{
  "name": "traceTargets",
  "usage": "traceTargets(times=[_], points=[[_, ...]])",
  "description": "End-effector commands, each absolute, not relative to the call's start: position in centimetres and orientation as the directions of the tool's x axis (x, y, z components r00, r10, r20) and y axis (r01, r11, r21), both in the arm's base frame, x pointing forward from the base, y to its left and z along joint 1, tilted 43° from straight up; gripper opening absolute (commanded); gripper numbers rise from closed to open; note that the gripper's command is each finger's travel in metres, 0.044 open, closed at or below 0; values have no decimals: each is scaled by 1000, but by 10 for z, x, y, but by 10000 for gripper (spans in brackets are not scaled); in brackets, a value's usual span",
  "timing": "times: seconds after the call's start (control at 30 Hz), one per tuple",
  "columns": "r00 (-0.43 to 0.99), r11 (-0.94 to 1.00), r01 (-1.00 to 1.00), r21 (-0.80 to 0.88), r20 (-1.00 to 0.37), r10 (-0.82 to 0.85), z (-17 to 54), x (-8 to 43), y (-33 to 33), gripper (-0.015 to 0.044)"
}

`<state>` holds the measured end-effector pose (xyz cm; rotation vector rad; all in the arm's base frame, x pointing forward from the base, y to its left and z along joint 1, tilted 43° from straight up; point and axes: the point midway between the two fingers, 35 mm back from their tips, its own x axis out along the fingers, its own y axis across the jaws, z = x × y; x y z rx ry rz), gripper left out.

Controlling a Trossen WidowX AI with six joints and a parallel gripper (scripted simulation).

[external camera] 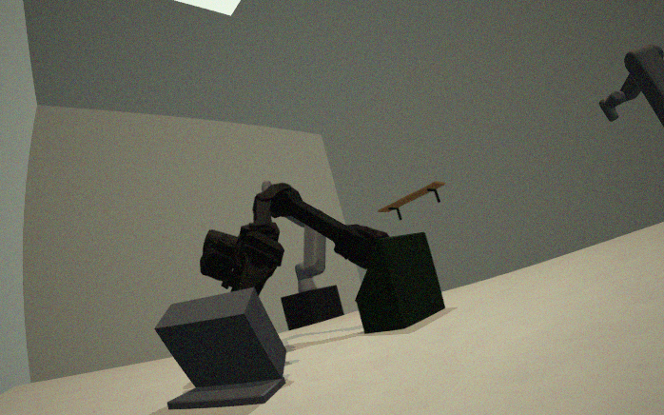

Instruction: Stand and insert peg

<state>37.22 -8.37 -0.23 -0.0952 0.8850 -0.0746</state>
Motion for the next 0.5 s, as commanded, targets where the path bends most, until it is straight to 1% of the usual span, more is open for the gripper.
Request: traceTargets(times=[0.0,0.47], points=[[636,993,24,-114,-765,-103,4,370,-83,440],[634,993,24,-113,-766,-102,16,362,-82,440]])
